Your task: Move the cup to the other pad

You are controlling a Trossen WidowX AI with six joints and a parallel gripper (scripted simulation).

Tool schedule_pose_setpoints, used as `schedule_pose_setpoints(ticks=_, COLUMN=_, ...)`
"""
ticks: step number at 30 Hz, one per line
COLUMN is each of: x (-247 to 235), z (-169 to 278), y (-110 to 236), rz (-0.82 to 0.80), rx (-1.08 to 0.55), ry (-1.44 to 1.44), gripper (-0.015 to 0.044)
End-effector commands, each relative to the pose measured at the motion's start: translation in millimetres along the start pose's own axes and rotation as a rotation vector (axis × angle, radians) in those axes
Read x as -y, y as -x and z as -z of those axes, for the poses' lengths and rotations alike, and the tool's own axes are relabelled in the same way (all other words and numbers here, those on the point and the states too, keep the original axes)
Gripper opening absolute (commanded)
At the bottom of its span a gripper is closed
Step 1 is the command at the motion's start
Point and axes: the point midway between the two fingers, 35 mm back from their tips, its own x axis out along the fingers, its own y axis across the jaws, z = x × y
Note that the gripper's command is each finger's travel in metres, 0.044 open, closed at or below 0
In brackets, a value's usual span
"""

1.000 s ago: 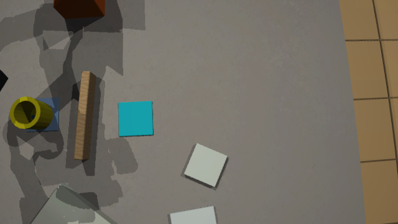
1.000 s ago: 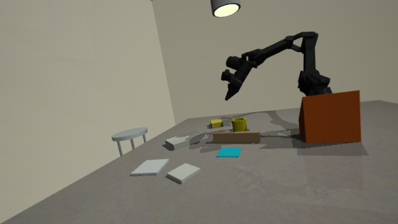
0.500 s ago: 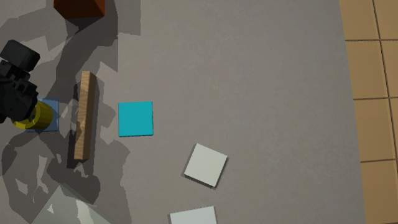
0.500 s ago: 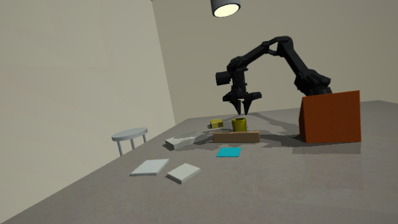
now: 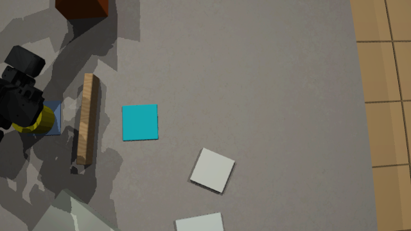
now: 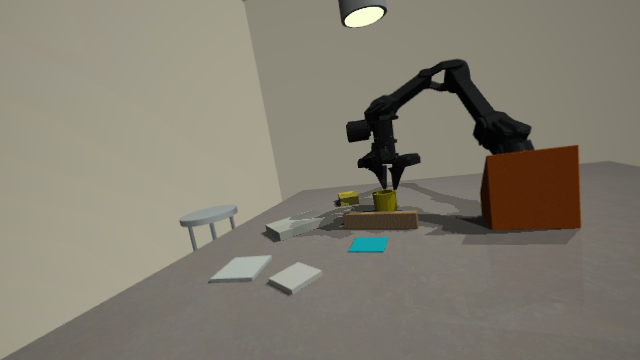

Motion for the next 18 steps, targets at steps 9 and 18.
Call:
schedule_pose_setpoints(ticks=9, x=-1.3, z=1.5, y=-20.8, rz=-0.001, rx=-0.009, ry=0.005, gripper=0.0166)
schedule_pose_setpoints(ticks=18, x=-2.2, z=2.4, y=-35.1, rz=-0.001, rx=-0.010, ry=0.005, gripper=0.0166)
